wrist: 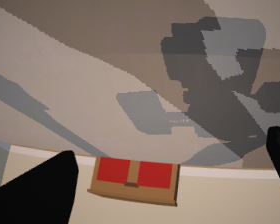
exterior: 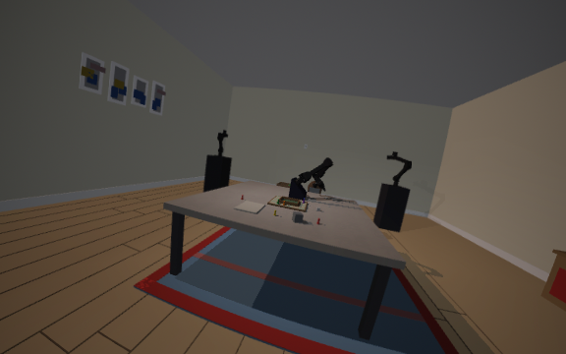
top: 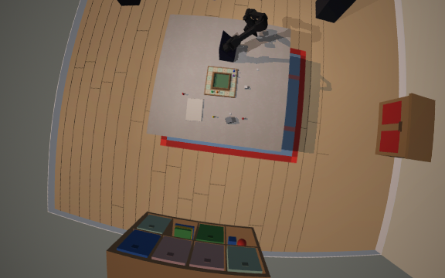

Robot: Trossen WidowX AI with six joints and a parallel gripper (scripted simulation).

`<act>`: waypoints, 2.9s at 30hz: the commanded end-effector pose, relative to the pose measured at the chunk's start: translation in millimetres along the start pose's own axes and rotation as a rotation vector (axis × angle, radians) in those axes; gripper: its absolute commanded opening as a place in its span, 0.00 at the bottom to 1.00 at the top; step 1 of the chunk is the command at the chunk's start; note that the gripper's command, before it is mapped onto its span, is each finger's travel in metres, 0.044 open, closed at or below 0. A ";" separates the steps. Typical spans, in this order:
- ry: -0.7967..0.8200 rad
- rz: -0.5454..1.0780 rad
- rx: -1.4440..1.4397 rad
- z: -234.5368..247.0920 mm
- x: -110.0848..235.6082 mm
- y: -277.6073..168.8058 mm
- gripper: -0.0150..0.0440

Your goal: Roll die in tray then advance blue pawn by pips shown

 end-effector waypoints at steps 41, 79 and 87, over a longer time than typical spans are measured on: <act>1.229 0.331 -2.538 342.2 -236.8 -107.3 0.72; 1.801 0.971 -3.848 540.1 -147.8 -32.4 0.72; 1.801 0.970 -3.848 539.1 -155.1 -25.1 0.72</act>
Point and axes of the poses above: the point midway between the two fingers, 35 mm back from their tips, its own x axis back along the fingers, its own z axis across the jaws, y = z × x, the point moved 7 cm from there along x, back along the fingers, and after that the axes turned 6 degrees about -x, right-handed, at the moved point
